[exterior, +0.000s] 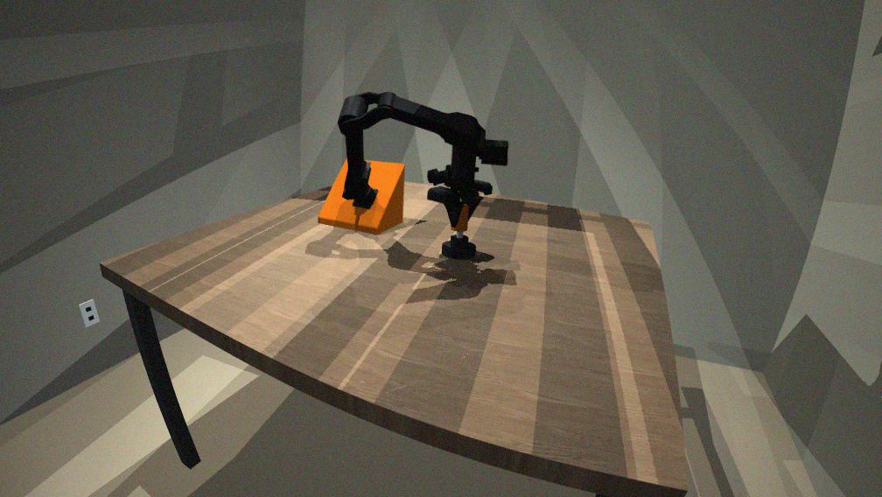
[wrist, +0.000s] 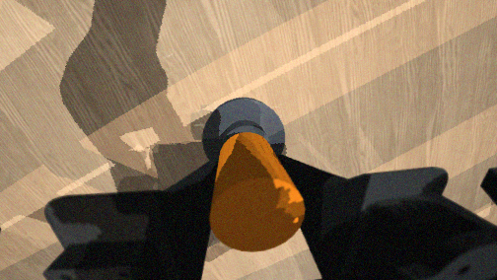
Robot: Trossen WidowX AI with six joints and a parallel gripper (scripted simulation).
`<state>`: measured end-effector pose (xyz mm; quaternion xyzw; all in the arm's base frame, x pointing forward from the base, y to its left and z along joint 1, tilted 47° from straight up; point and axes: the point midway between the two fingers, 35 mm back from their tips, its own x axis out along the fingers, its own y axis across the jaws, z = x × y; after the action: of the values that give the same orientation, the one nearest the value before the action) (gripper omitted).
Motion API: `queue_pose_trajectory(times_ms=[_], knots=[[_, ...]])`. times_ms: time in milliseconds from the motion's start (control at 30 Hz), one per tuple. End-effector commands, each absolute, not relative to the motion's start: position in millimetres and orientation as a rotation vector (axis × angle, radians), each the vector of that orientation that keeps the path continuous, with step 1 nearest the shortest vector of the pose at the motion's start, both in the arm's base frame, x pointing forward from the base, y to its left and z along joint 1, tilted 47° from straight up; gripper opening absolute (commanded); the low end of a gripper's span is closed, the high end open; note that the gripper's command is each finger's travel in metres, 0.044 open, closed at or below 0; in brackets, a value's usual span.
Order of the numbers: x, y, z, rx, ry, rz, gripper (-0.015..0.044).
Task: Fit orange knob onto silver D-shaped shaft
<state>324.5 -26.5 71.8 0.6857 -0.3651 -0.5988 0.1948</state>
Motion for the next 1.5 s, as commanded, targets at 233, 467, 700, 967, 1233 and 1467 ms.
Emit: queue_pose_trajectory(times_ms=[233, 467, 700, 967, 1233, 1467], knots=[[330.4, -25.9, 71.1, 1.864, -0.917, -1.695, 0.0], [329.7, -26.7, 71.9, 1.864, -0.917, -1.695, 0.0], [328.0, -27.3, 71.2, 1.864, -0.917, -1.695, 0.0], [326.2, -25.9, 70.4, 1.864, -0.917, -1.695, 0.0], [328.3, -24.6, 71.4, 1.864, -0.917, -1.695, 0.0], [328.3, -27.3, 69.9, 1.864, -0.917, -1.695, 0.0]])
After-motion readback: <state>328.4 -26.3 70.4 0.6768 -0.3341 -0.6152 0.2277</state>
